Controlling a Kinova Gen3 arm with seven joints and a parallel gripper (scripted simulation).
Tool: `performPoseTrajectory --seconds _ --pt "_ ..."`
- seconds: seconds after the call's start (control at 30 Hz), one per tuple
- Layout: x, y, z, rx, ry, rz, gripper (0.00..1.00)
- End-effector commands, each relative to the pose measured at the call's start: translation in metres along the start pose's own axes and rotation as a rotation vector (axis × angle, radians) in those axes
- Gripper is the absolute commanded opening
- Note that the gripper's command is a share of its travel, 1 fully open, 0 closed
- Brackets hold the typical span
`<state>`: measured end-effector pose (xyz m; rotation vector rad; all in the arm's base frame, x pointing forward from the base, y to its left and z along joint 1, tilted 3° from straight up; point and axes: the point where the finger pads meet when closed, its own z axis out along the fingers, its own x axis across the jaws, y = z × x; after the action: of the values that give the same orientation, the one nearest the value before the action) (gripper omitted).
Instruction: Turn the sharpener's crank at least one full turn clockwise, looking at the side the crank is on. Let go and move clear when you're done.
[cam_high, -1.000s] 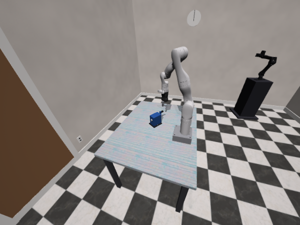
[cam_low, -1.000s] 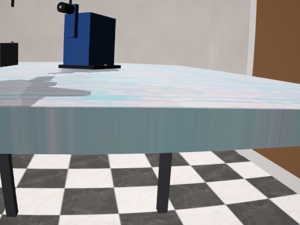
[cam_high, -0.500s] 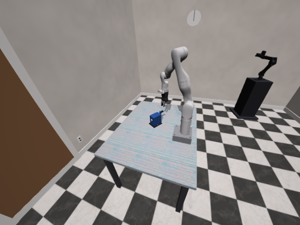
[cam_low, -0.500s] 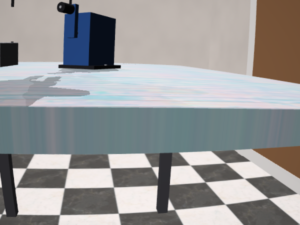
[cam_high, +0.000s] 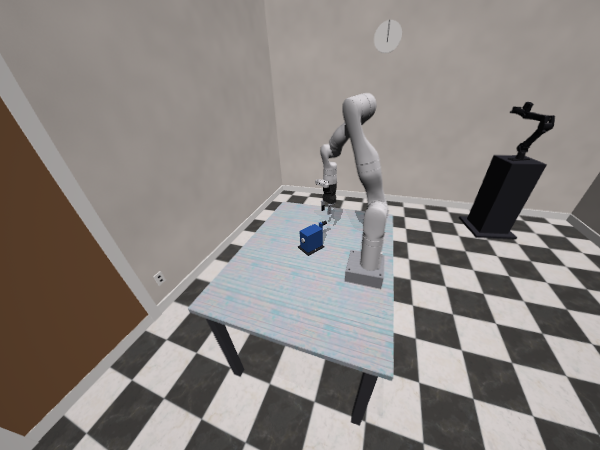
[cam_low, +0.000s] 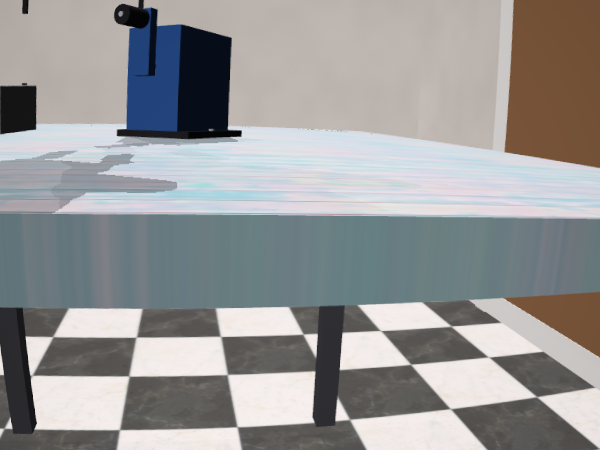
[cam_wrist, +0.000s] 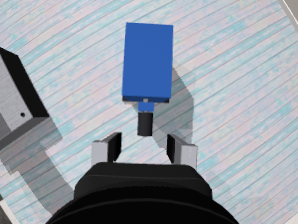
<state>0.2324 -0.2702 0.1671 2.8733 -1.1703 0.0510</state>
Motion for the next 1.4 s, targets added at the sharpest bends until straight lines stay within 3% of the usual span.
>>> performPoseTrajectory --seconds 0.0,0.77,1.37 --pt "0.0 0.0 0.0 0.0 0.001 0.0 0.97" --pt "0.0 0.0 0.003 0.0 0.001 0.0 0.97" --pt "0.001 0.0 0.023 0.0 0.001 0.0 0.97"
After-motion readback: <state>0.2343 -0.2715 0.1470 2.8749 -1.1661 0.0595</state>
